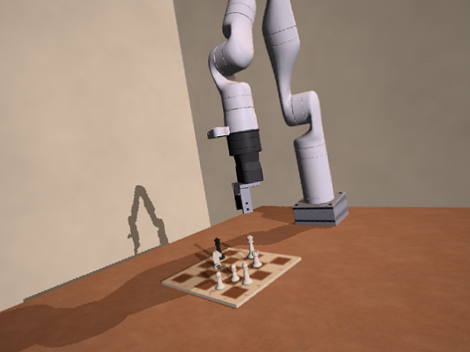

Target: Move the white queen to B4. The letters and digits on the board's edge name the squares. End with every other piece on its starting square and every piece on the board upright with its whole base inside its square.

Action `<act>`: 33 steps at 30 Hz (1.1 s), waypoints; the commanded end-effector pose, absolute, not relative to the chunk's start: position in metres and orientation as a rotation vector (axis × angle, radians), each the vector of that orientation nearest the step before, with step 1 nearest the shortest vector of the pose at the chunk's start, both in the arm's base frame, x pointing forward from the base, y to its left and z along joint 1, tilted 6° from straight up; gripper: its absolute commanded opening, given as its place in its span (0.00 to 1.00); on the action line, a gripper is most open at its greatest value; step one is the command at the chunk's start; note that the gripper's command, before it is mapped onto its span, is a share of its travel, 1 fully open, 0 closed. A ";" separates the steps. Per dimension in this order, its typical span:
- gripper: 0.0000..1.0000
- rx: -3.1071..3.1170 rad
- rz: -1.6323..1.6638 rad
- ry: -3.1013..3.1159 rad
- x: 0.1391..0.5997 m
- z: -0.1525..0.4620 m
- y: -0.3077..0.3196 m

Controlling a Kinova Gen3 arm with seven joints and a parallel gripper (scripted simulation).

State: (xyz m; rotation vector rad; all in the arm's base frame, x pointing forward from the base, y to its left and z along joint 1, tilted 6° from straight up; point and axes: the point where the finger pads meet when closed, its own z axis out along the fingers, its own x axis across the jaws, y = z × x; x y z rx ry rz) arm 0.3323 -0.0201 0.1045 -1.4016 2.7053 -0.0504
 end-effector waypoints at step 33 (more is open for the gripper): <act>0.79 -1.153 -0.048 2.813 0.328 0.104 -0.021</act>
